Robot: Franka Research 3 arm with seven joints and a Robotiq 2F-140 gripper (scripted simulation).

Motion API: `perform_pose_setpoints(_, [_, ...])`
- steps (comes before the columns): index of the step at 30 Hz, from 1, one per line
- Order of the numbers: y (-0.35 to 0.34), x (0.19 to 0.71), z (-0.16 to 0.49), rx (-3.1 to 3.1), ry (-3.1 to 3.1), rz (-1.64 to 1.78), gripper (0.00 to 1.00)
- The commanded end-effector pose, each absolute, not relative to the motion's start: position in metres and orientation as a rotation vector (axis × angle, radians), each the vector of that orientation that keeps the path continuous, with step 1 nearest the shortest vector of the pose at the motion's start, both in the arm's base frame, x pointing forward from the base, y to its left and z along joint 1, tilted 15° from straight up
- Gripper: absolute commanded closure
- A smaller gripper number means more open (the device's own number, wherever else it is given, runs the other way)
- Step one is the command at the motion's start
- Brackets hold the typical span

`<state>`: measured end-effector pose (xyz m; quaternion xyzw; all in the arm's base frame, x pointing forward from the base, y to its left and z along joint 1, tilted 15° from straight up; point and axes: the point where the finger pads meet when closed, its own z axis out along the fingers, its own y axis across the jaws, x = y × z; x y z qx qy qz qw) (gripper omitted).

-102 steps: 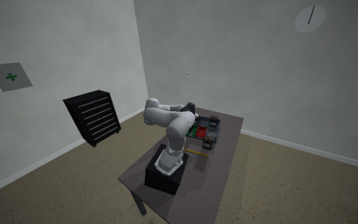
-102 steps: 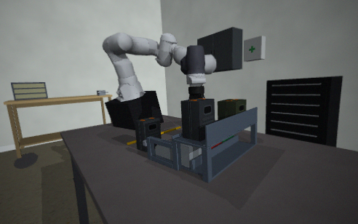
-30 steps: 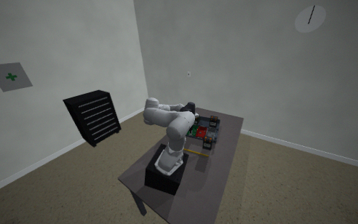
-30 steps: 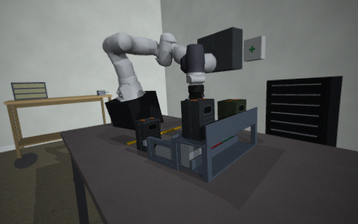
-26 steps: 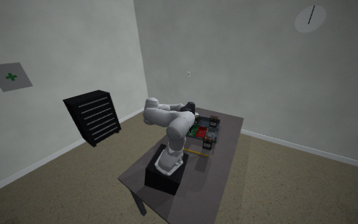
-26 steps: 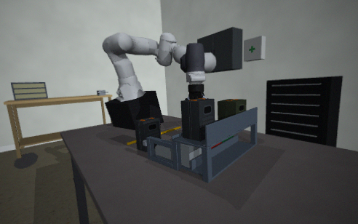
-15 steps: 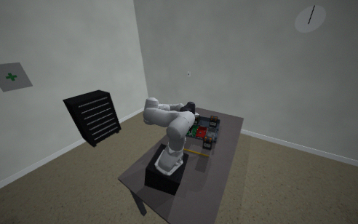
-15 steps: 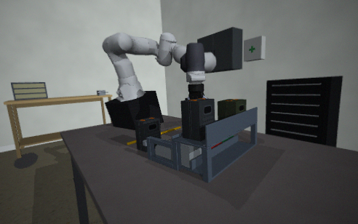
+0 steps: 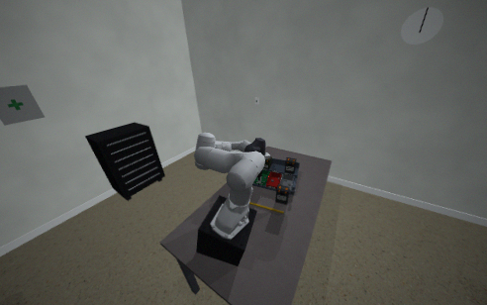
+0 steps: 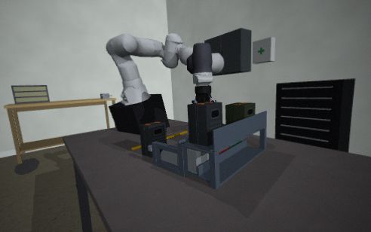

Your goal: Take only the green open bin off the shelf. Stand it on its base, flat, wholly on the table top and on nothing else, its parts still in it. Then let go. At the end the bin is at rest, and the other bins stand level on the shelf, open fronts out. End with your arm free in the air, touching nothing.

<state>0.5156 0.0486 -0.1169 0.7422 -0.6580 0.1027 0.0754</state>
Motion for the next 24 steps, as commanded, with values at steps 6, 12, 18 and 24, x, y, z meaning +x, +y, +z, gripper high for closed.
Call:
perform_pose_setpoints(6, [0.052, 0.517, -0.105, 2.232, -1.968, 0.311, 1.00])
perform_pose_setpoints(12, [0.052, 0.517, -0.105, 2.232, -1.968, 0.311, 1.00])
perform_pose_setpoints(18, [0.052, 0.517, -0.105, 2.232, -1.968, 0.311, 1.00])
perform_pose_setpoints(24, [0.053, 0.518, -0.102, 2.232, -1.968, 0.311, 1.00])
